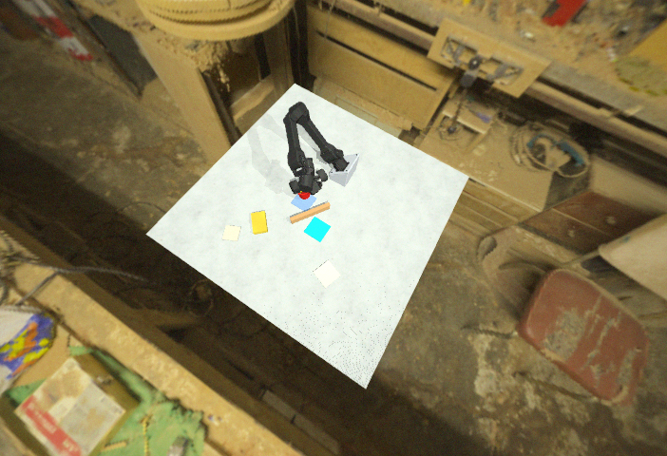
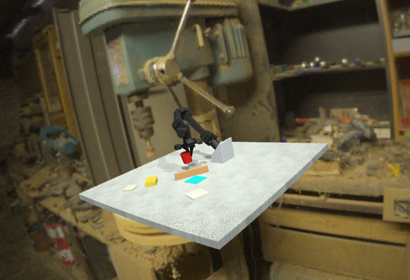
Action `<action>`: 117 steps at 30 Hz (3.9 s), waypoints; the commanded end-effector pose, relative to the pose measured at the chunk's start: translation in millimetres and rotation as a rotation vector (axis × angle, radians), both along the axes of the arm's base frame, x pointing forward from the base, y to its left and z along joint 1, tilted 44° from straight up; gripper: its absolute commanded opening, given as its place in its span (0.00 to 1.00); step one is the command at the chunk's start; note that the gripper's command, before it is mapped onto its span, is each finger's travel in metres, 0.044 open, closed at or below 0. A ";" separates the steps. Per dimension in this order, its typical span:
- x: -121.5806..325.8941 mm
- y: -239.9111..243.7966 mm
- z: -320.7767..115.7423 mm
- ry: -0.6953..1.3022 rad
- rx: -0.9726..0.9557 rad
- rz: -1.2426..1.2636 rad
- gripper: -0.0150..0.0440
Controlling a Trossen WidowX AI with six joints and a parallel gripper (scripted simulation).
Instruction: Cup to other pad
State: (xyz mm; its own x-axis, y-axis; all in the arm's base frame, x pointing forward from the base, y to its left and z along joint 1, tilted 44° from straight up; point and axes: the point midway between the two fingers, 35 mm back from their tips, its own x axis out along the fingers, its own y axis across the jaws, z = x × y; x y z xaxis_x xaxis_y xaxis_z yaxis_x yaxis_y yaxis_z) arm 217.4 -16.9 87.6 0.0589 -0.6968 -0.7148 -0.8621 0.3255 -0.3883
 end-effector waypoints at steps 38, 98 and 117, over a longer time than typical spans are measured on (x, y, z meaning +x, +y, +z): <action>36.6 41.1 -34.2 -0.006 0.006 -0.004 0.25; 98.7 112.1 -90.6 -0.011 0.010 -0.004 0.25; 103.8 101.5 -109.1 -0.011 0.010 -0.004 0.25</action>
